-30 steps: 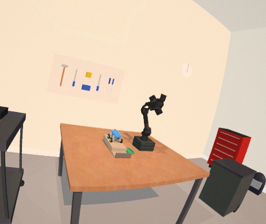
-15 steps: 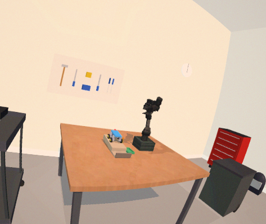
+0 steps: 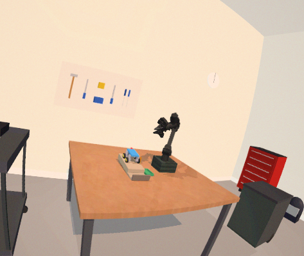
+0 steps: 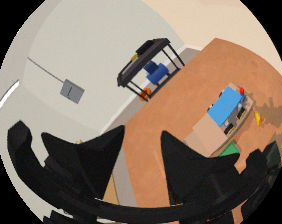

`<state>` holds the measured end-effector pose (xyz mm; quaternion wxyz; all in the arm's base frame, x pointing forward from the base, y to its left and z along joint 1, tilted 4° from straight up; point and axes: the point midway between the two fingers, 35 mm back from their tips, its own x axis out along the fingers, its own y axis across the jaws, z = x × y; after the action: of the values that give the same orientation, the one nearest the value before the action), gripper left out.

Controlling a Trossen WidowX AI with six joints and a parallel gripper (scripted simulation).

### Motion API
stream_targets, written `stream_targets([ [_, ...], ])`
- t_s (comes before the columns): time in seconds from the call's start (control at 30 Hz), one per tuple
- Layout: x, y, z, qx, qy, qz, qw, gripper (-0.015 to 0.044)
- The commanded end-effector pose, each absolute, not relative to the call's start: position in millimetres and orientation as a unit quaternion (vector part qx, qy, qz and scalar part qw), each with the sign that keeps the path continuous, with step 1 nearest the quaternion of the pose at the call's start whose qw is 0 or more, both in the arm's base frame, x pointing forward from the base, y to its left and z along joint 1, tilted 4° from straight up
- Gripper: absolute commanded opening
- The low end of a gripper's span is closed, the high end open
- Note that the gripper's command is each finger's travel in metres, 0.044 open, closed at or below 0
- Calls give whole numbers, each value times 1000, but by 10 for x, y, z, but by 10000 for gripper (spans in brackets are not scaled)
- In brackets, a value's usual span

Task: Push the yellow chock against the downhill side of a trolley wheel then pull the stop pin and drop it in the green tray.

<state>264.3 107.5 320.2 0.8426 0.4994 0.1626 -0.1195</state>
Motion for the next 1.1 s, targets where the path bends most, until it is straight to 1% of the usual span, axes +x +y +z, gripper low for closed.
stream_targets([
  [0.0, 2771, 883, 2993, 411, 188, -151, 879, 190],
  [0.23, 2922, 521, 2672, 253, 251, -183, 916, 190],
  [0.47, 2990, 133, 2343, 107, 331, -194, 917, 190],
  [0.77, 2948, -367, 1924, -50, 443, -167, 879, 190],
  [1.07, 2767, -828, 1530, -169, 549, -91, 814, 190],
])
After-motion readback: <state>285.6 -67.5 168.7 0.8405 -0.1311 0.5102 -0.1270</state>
